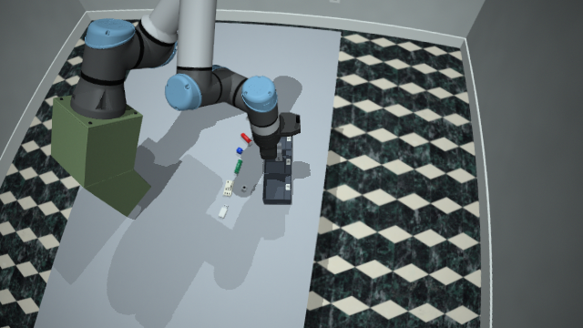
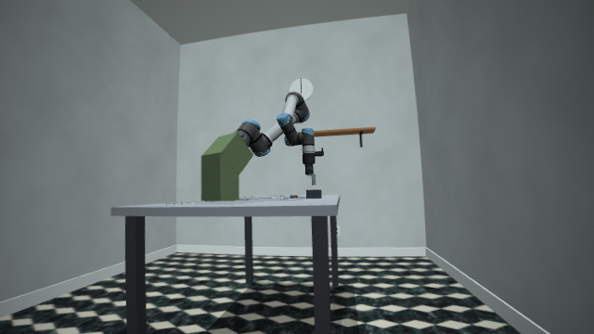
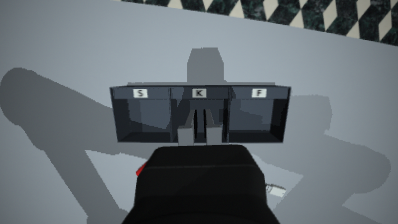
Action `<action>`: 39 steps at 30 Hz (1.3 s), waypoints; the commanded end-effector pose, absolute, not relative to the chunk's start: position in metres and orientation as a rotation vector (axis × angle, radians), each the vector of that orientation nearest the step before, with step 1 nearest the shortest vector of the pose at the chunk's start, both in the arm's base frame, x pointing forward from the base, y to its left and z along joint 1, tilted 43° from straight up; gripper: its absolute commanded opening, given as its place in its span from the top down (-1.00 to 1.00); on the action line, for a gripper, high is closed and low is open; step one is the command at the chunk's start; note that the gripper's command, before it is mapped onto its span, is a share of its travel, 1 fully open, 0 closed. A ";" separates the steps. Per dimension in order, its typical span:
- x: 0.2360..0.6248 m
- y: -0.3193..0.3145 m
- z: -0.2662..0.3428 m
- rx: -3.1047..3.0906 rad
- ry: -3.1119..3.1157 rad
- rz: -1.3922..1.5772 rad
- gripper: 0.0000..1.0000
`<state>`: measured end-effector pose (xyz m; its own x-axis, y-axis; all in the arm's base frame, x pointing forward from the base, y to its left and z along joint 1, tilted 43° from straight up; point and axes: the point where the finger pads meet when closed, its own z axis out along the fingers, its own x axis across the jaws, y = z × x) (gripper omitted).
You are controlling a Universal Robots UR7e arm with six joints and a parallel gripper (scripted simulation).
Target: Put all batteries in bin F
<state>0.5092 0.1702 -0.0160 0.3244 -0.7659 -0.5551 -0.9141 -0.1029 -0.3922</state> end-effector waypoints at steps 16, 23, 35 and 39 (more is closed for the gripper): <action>0.520 0.199 -0.049 -1.904 1.482 0.274 0.39; 0.523 0.207 -0.058 -1.904 1.482 0.274 0.39; 0.523 0.207 -0.058 -1.904 1.482 0.274 0.39; 0.523 0.207 -0.058 -1.904 1.482 0.274 0.39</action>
